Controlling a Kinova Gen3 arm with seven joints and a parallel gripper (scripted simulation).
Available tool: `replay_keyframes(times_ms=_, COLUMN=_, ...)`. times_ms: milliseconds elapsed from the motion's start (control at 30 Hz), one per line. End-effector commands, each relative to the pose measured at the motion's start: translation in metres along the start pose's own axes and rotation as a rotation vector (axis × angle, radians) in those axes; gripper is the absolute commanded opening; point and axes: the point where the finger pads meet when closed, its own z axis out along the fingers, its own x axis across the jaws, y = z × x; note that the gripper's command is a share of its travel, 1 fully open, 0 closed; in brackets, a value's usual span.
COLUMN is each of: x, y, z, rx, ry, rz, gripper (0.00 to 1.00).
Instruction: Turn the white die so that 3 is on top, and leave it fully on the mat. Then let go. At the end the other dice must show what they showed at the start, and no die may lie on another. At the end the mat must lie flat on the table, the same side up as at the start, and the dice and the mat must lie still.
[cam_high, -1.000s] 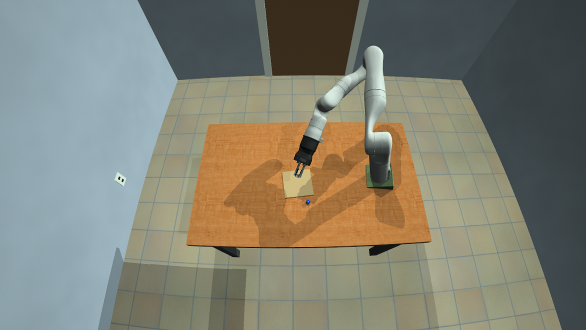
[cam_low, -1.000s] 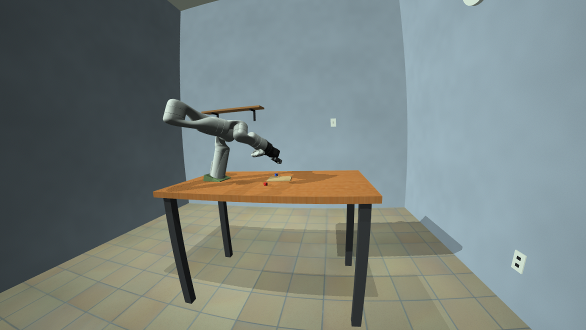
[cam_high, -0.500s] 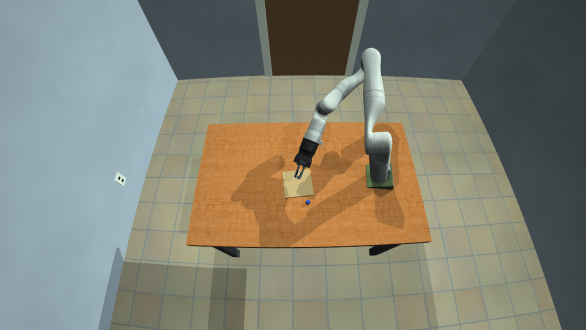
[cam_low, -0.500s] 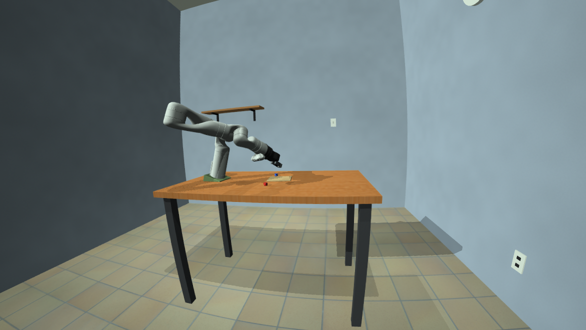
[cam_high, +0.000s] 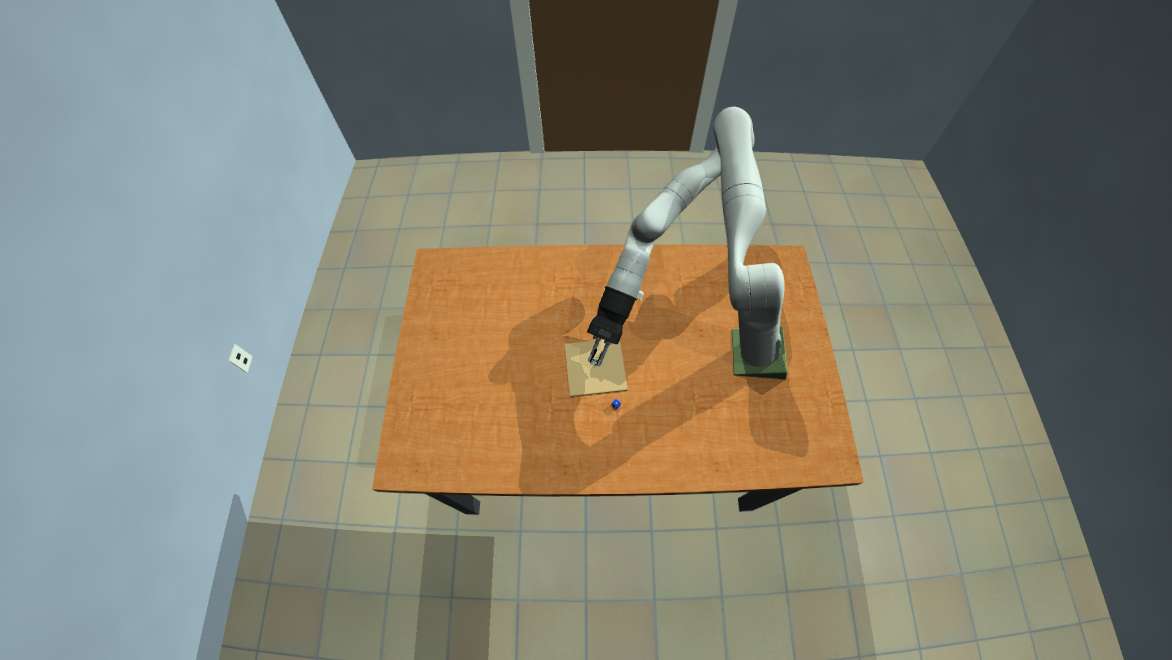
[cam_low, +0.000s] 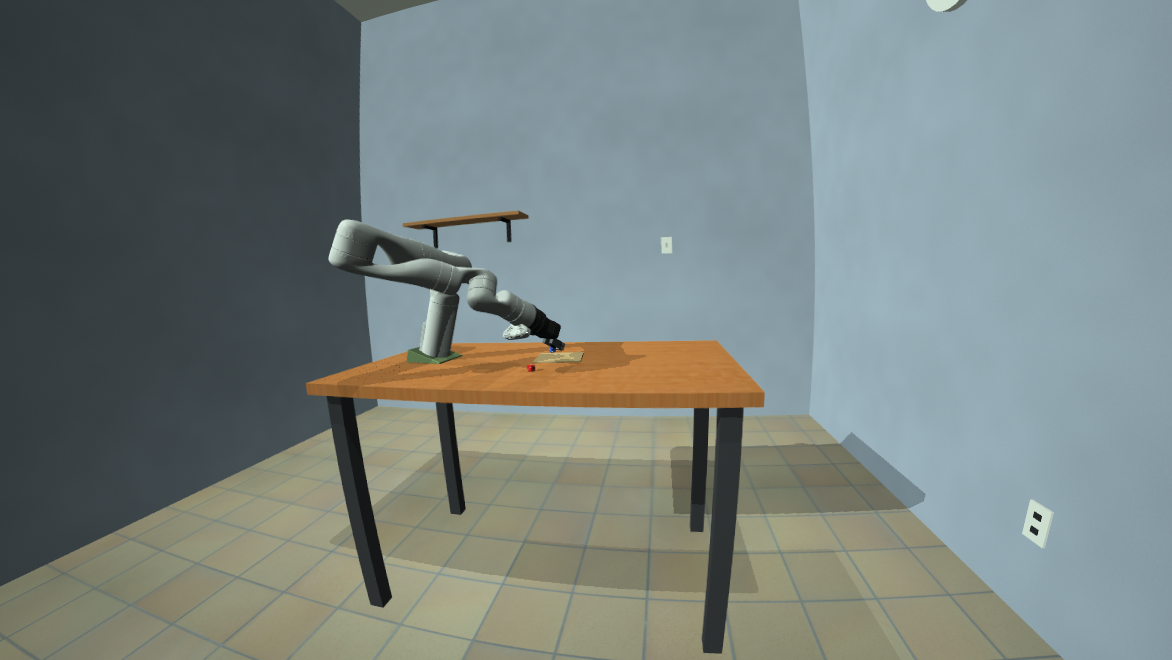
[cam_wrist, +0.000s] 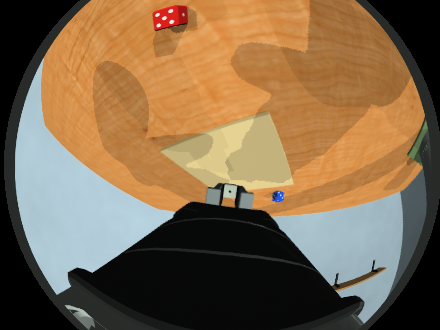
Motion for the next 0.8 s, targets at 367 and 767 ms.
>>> replay_keyframes(times_ms=367, x=0.0004, y=-0.0039, z=0.0045, rx=-0.007, ry=0.002, rz=0.002, gripper=0.34)
replay_keyframes(times_ms=767, x=0.0004, y=-0.0039, z=0.0045, rx=-0.007, ry=0.002, rz=0.002, gripper=0.34)
